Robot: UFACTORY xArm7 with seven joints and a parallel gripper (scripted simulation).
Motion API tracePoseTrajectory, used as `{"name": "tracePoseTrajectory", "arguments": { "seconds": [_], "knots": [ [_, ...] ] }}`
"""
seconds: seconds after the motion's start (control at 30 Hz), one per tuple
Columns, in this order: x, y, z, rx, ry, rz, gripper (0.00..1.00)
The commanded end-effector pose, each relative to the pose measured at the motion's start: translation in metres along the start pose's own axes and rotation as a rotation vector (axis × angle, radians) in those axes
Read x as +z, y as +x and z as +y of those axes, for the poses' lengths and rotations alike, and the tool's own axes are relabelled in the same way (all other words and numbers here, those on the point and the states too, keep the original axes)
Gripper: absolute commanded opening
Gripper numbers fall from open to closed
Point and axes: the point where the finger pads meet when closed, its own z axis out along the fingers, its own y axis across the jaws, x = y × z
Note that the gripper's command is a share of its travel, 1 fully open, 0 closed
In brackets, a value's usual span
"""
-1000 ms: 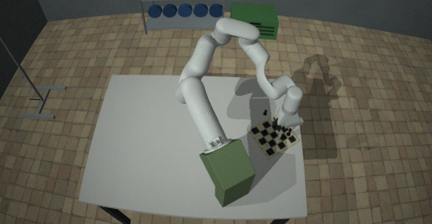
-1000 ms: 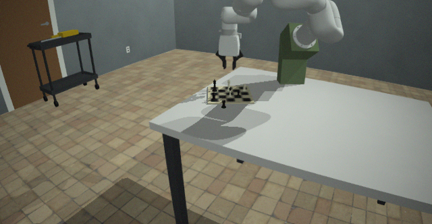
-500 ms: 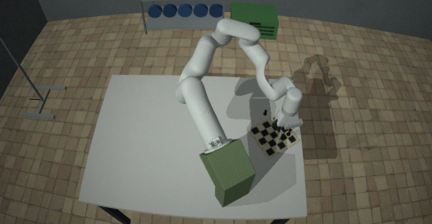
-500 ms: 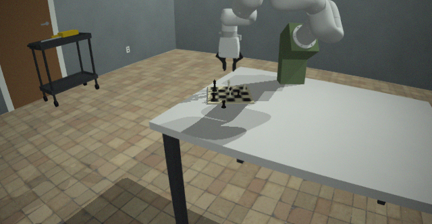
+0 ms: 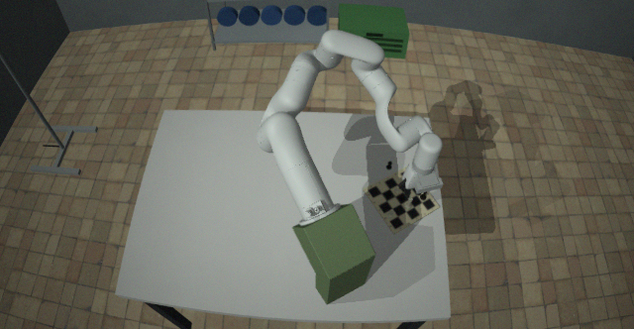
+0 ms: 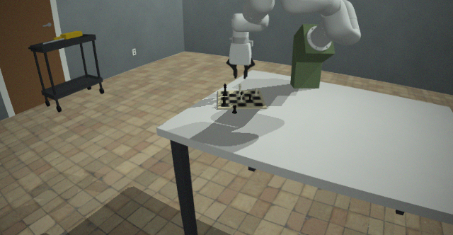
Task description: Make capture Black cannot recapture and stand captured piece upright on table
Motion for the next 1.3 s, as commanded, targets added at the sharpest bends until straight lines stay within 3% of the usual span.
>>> {"name": "tracePoseTrajectory", "arguments": {
  "seconds": [0.0,0.33,1.27],
  "knots": [
    [0.005,0.001,-0.002,0.000,0.004,0.001,0.43],
    [0.016,0.001,-0.002,0.000,0.004,0.001,0.43],
    [0.020,0.001,-0.002,0.000,0.004,0.001,0.43]
  ]
}}
